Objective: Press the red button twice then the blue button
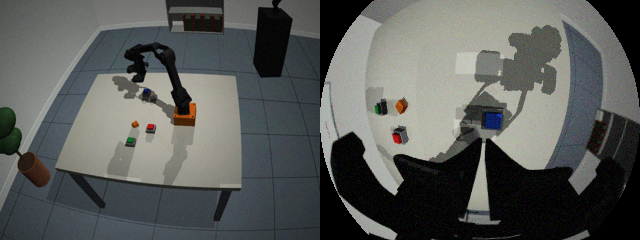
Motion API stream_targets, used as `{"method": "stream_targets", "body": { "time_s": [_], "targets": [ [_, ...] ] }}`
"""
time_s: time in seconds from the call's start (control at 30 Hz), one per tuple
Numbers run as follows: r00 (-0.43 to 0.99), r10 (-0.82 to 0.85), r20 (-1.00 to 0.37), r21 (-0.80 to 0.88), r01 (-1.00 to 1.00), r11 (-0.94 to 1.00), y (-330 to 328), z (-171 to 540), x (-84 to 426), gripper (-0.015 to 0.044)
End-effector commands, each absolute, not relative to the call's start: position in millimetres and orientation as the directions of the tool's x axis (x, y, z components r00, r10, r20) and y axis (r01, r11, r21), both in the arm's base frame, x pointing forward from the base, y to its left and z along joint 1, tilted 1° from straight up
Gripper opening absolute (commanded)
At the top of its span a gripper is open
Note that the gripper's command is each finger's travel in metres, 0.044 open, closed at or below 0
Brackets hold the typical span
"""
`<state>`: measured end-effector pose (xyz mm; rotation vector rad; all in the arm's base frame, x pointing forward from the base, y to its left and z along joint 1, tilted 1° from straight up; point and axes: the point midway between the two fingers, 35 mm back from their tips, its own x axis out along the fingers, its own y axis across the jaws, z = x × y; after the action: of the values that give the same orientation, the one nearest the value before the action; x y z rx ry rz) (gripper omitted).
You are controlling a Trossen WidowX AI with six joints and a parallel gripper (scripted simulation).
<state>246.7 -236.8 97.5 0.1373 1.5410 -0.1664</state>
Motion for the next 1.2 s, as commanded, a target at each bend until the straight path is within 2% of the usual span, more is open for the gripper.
{"method": "stream_targets", "body": {
  "time_s": [0.0, 0.1, 0.23, 1.17],
  "targets": [
    [0.011, -0.019, -1.000, -0.017, 0.174, 0.985, -255, 94, 239, 0.0020],
    [0.011, -0.019, -1.000, -0.017, 0.174, 0.985, -256, 84, 240, 0.0020],
    [0.011, -0.019, -1.000, -0.017, 0.174, 0.985, -256, 35, 240, 0.0020],
    [0.011, -0.019, -1.000, -0.016, 0.174, 0.985, -256, -2, 240, 0.0020]
  ]
}}
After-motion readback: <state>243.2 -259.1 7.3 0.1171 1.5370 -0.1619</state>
